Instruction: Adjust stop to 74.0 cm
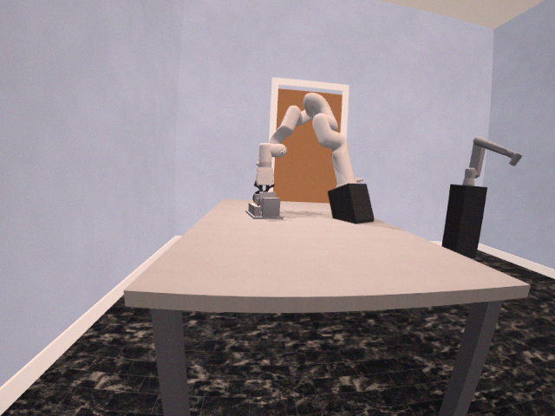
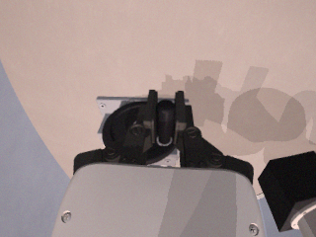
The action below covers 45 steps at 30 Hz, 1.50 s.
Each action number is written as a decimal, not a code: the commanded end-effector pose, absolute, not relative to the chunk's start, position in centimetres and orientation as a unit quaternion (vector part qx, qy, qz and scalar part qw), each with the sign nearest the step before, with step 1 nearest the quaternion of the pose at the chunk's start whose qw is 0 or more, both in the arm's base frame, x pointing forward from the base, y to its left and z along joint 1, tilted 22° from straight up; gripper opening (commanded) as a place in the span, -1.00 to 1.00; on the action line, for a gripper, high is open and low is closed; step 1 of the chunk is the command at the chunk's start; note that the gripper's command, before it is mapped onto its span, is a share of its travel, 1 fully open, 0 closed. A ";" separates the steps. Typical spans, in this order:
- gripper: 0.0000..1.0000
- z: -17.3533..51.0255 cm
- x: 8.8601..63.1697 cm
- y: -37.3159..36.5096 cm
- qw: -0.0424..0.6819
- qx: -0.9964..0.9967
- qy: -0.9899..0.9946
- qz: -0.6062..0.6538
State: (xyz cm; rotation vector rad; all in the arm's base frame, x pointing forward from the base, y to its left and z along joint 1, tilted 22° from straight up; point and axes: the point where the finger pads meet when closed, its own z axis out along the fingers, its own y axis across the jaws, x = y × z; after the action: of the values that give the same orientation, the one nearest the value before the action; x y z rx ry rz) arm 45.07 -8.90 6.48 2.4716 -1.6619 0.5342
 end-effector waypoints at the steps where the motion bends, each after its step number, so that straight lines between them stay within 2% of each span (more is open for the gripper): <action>1: -0.88 6.8 45.3 -8.7 0.056 0.816 -0.547 0.178; 45: -0.88 7.8 49.0 -6.9 0.056 0.816 -0.547 0.178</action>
State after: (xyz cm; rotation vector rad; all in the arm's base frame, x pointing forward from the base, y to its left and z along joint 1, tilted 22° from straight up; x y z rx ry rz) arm 48.87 -6.91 7.79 2.4760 -1.6601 0.5400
